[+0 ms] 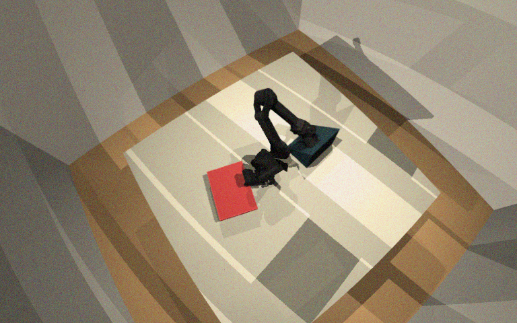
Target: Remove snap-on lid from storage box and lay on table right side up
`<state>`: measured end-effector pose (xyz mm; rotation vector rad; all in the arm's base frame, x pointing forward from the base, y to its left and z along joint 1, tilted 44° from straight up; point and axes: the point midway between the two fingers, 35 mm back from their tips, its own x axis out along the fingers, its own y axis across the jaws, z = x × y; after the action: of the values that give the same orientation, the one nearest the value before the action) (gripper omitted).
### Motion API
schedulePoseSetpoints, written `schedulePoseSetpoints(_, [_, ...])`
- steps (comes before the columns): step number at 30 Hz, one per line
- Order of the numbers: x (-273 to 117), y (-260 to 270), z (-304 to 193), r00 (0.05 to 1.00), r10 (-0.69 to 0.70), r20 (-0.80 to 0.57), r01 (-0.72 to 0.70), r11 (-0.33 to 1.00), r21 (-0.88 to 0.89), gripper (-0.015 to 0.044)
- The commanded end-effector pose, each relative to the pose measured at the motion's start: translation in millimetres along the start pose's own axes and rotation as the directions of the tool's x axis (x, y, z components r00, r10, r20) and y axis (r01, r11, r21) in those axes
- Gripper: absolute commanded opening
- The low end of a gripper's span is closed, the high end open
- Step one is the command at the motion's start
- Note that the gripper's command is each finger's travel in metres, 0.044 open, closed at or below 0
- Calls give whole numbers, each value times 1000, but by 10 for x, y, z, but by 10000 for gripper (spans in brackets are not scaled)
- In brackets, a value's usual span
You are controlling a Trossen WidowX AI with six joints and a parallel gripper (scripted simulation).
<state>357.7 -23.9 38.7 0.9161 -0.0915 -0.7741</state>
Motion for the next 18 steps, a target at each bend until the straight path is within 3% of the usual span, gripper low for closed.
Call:
schedulePoseSetpoints(1, [-28,32,-3,1000,6,2,-6,1000,2,0])
schedulePoseSetpoints(18, [-56,53,-1,1000,6,2,-6,1000,2,0])
